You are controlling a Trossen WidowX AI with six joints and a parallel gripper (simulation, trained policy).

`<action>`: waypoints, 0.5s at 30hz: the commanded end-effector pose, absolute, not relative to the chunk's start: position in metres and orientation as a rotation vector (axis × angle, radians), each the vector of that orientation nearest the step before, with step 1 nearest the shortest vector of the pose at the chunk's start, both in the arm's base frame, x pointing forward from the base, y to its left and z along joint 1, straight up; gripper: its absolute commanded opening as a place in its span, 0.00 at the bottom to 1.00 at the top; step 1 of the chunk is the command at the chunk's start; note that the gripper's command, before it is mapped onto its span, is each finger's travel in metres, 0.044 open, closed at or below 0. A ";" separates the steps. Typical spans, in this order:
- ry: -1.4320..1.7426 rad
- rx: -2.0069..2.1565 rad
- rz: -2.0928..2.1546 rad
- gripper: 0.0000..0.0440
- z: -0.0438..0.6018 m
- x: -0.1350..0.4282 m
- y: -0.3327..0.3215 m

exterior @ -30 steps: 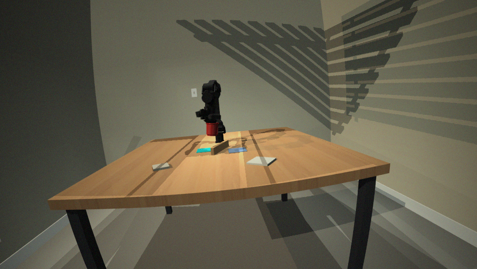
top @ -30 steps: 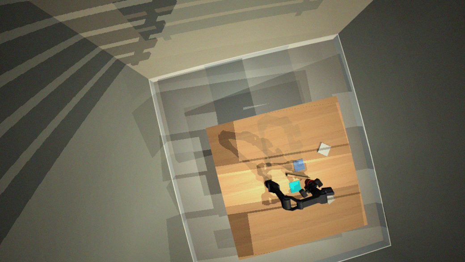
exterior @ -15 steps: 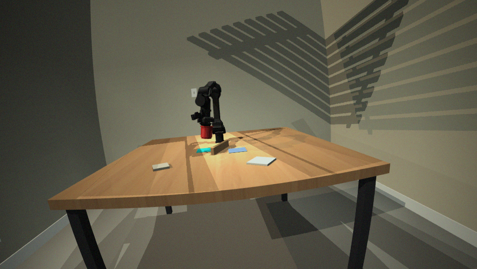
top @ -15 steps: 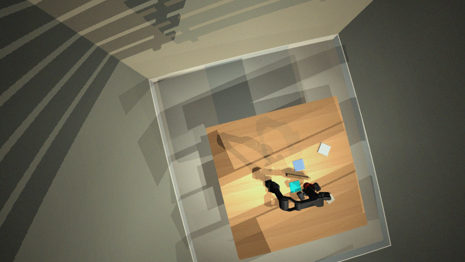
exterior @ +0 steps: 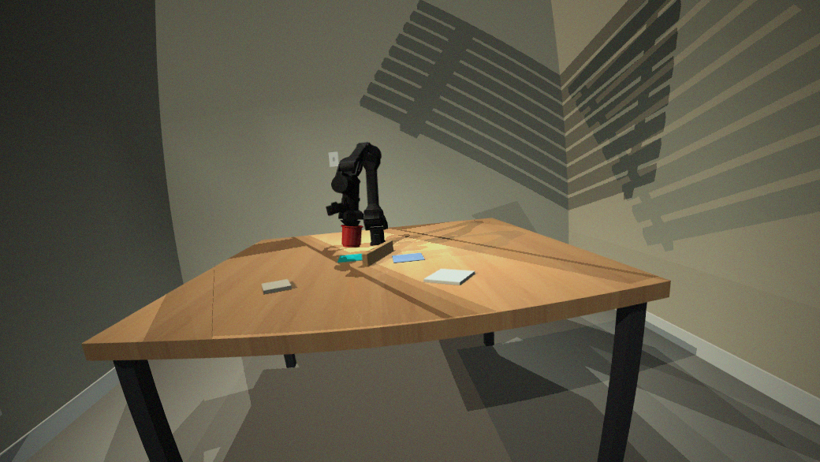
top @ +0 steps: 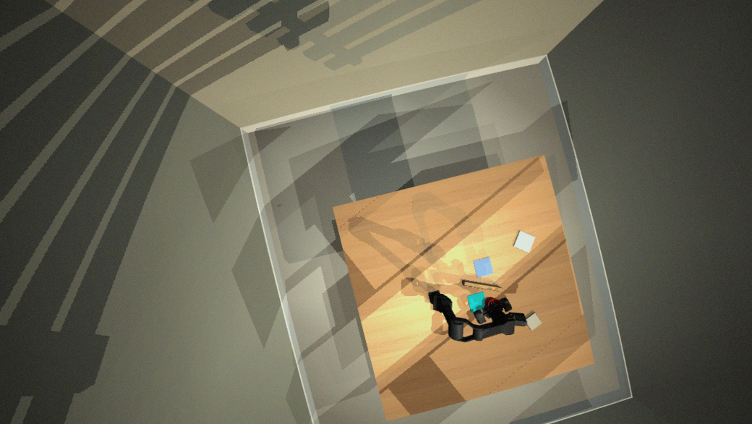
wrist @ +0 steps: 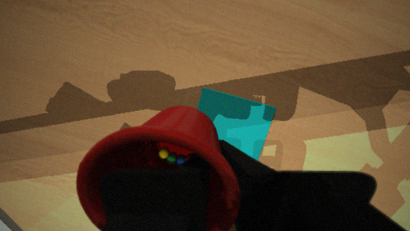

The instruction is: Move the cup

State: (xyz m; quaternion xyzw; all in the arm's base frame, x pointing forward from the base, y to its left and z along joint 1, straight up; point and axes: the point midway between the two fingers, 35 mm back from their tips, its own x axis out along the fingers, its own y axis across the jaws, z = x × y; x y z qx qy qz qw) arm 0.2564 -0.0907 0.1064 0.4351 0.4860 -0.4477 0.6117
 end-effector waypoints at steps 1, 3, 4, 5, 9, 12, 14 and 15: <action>1.107 1.003 -1.037 0.00 0.101 0.251 -0.092; 1.107 1.006 -1.042 0.00 0.096 0.248 -0.092; 1.108 1.008 -1.045 0.00 0.093 0.246 -0.092; 1.108 1.010 -1.048 0.01 0.091 0.244 -0.092; 1.112 1.016 -1.060 0.03 0.081 0.235 -0.091; 1.116 1.020 -1.073 0.05 0.074 0.229 -0.091; 1.118 1.024 -1.083 0.07 0.070 0.224 -0.091; 1.118 1.025 -1.088 0.08 0.068 0.222 -0.091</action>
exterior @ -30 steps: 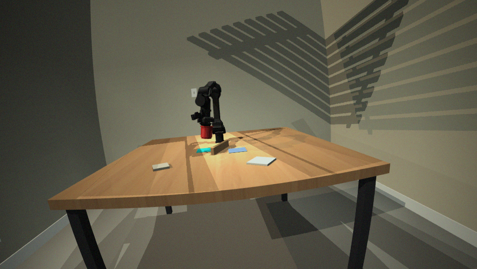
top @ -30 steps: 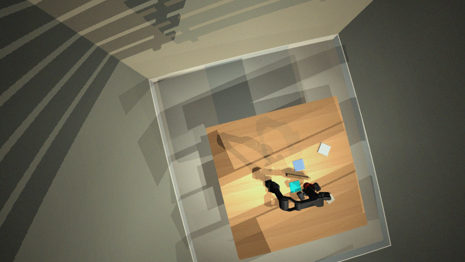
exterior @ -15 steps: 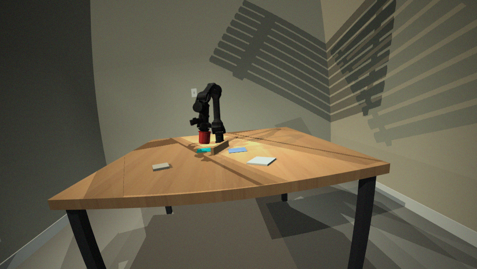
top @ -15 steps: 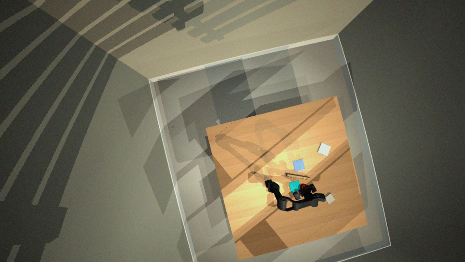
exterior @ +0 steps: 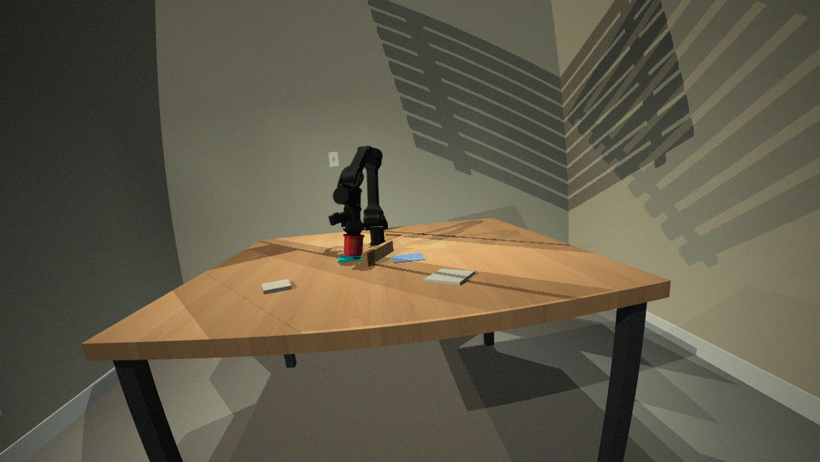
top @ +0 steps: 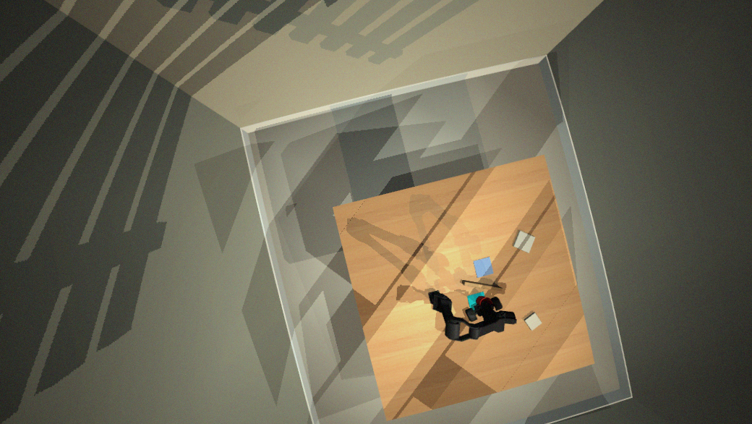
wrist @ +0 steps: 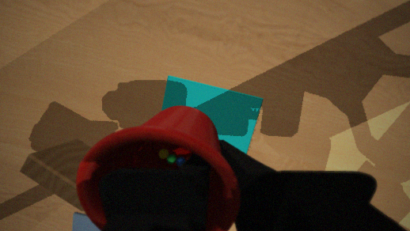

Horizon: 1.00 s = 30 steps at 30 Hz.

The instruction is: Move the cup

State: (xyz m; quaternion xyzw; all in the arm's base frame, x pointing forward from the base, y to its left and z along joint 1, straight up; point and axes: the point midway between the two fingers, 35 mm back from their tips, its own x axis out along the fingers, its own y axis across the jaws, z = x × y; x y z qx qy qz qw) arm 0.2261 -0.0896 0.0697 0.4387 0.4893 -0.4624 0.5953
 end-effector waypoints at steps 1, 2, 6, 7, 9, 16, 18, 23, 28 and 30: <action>1.113 1.029 -1.089 0.10 0.067 0.221 -0.092; 1.105 1.033 -1.090 0.13 0.067 0.221 -0.093; 1.056 1.059 -1.080 0.35 0.070 0.224 -0.097; 1.049 1.064 -1.074 0.37 0.071 0.224 -0.097; 1.036 1.072 -1.062 0.37 0.073 0.224 -0.096; 0.994 1.089 -1.024 0.42 0.080 0.221 -0.095; 0.981 1.093 -1.015 0.44 0.082 0.220 -0.095; 0.950 1.107 -0.997 0.52 0.088 0.218 -0.095; 0.917 1.122 -0.984 0.60 0.096 0.215 -0.095; 0.902 1.128 -0.980 0.63 0.100 0.214 -0.096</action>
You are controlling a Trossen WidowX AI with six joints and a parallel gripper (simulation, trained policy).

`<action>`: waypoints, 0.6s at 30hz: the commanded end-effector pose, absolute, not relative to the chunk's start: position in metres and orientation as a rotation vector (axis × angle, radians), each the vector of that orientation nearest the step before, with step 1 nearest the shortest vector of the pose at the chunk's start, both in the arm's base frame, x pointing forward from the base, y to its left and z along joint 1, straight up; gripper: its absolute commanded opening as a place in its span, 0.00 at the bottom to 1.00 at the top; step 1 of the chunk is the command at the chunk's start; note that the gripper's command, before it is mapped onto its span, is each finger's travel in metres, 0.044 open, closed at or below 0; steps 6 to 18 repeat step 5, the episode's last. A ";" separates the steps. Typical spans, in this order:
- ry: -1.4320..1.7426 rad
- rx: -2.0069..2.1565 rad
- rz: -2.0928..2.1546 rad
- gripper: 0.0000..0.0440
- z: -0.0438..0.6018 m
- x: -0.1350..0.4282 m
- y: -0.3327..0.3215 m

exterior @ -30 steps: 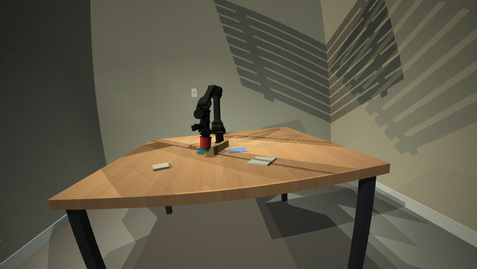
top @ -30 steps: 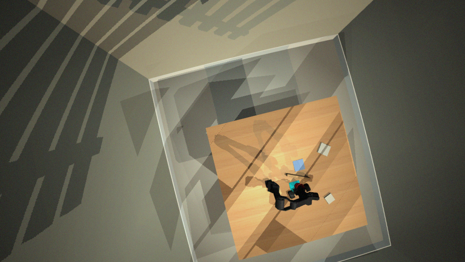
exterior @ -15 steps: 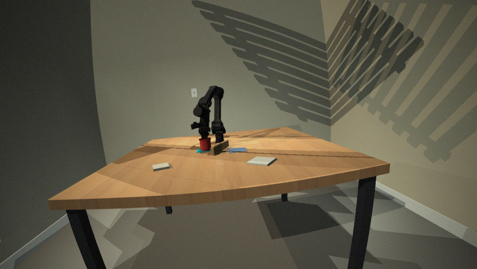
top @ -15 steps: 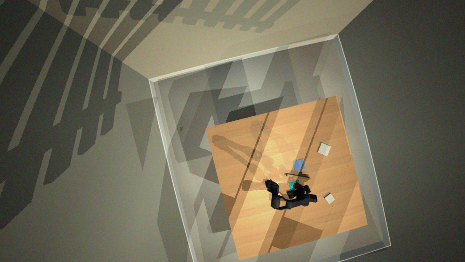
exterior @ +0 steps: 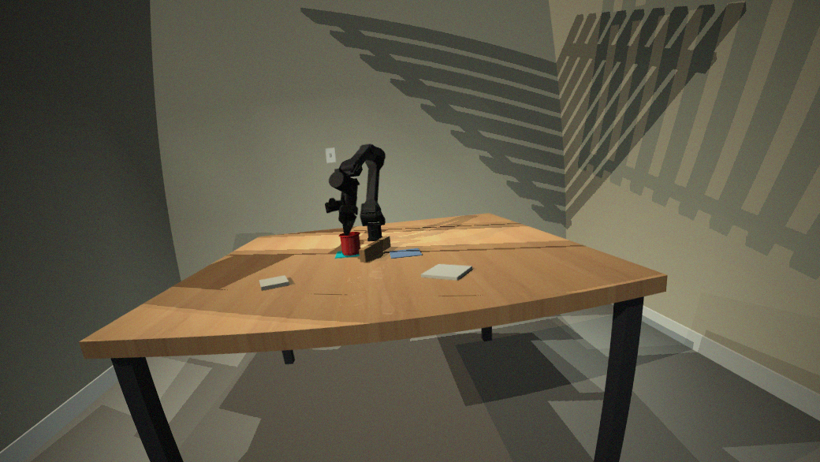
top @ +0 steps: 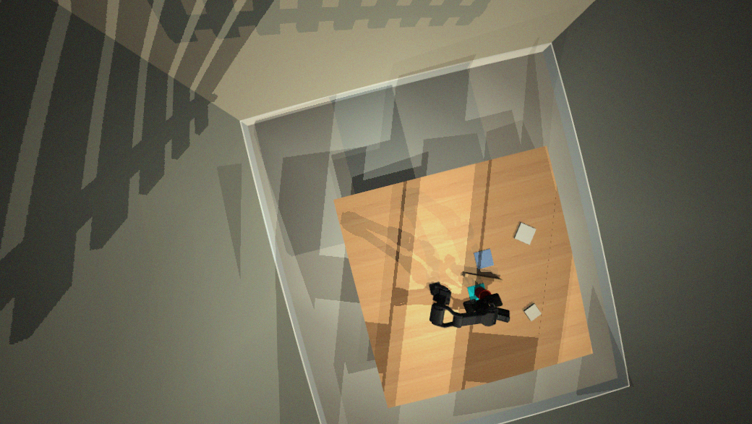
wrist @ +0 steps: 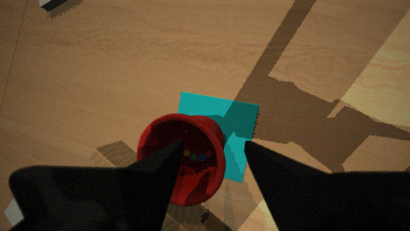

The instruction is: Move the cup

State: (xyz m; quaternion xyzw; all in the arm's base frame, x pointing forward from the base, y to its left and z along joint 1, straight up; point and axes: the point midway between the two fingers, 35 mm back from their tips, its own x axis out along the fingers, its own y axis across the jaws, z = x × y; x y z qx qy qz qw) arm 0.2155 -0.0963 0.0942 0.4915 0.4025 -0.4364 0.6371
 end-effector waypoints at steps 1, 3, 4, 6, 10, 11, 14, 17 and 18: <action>0.894 1.132 -0.979 0.64 0.102 0.214 -0.096; 0.878 1.137 -0.975 0.66 0.107 0.213 -0.097; 0.869 1.139 -0.973 0.67 0.110 0.212 -0.098; 0.860 1.141 -0.970 0.69 0.112 0.212 -0.098; 0.860 1.141 -0.970 0.69 0.112 0.212 -0.098; 0.860 1.141 -0.970 0.69 0.112 0.212 -0.098; 0.860 1.141 -0.970 0.69 0.112 0.212 -0.098; 0.860 1.141 -0.970 0.69 0.112 0.212 -0.098; 0.860 1.141 -0.970 0.69 0.112 0.212 -0.098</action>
